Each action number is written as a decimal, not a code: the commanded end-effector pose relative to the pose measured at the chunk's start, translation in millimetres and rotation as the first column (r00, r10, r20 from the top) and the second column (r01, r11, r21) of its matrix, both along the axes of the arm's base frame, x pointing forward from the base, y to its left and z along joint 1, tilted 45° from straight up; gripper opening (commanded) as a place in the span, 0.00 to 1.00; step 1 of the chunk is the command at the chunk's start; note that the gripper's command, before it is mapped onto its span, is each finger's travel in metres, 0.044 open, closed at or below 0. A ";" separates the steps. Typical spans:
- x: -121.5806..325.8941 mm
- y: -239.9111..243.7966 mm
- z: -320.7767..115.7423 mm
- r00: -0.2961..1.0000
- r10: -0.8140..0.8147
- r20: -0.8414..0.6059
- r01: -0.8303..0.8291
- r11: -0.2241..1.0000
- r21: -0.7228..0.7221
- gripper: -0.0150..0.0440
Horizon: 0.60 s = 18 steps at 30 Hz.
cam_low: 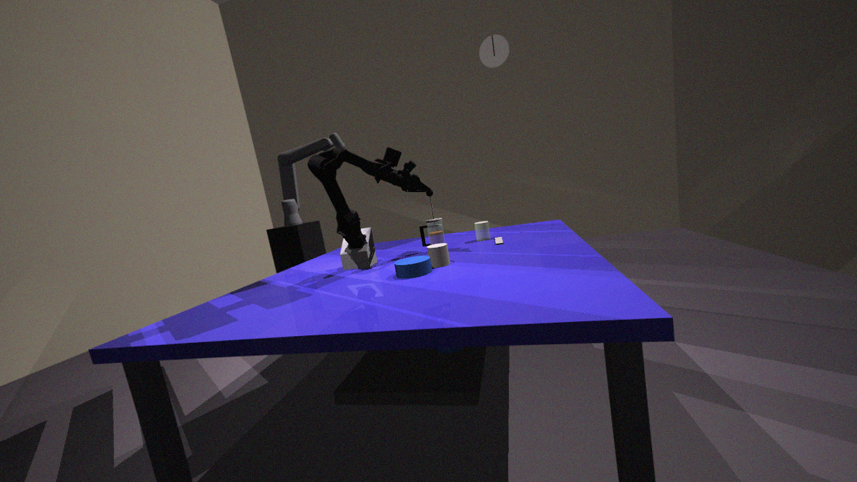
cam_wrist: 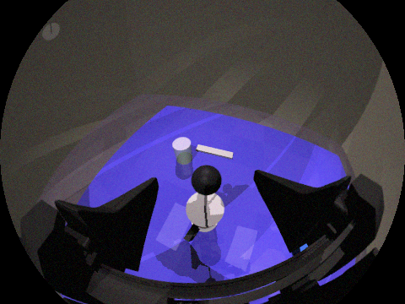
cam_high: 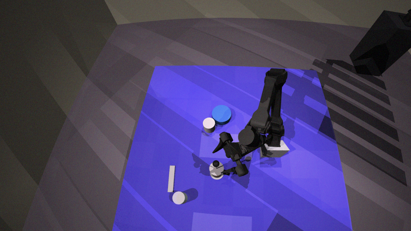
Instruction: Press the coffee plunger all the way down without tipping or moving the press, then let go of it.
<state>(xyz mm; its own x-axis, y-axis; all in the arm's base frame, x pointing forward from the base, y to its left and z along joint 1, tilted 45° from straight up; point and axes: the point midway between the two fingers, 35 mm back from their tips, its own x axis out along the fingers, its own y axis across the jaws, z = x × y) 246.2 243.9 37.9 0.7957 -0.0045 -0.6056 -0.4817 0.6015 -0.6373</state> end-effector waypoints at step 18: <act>11.0 -1.8 -9.7 1.000 0.003 -0.002 -0.003 1.000 -0.004 0.51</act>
<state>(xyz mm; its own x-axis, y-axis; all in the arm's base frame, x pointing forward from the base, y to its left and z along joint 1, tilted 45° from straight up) 257.4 242.0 29.0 0.7964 -0.0070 -0.6047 -0.4800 0.6008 -0.6392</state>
